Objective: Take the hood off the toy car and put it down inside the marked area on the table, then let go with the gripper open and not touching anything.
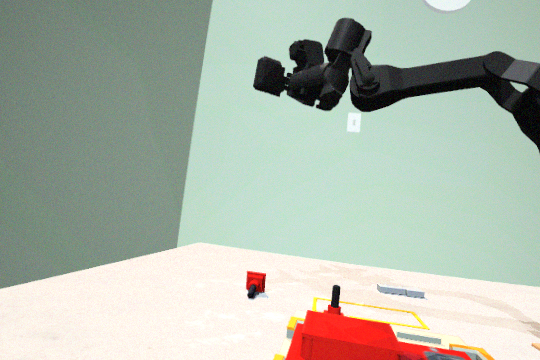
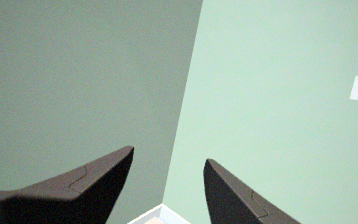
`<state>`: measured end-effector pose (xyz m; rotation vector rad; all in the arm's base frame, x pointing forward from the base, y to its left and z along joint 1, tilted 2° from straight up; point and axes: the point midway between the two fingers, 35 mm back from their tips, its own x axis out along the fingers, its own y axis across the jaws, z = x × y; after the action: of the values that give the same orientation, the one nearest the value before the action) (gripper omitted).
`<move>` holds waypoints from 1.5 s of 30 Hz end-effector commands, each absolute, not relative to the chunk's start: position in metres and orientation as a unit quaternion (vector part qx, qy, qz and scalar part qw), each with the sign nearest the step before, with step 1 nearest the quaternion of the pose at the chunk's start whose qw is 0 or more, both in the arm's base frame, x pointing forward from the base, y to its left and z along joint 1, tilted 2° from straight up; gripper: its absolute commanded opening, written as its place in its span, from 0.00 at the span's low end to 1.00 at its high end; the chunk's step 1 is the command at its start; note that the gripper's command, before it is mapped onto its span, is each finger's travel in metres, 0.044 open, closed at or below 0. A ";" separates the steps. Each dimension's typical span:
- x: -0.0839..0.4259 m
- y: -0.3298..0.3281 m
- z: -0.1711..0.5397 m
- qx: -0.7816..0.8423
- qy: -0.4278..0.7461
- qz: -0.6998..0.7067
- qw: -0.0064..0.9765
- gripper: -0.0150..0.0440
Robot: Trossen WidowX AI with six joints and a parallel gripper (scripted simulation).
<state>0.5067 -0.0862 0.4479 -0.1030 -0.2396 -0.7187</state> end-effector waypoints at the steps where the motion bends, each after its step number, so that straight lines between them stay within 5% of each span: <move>1: 0.507 -0.085 0.447 -0.051 -0.114 -0.349 0.929 0.67; 9: 0.534 -0.038 0.392 -0.070 0.001 -0.256 0.964 1.00; 26: 0.511 0.070 0.249 -0.072 0.299 -0.064 0.949 1.00; 45: 0.366 0.150 0.146 -0.052 0.638 0.038 0.768 1.00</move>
<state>0.3926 0.1422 0.1549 -0.1223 1.2605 0.0718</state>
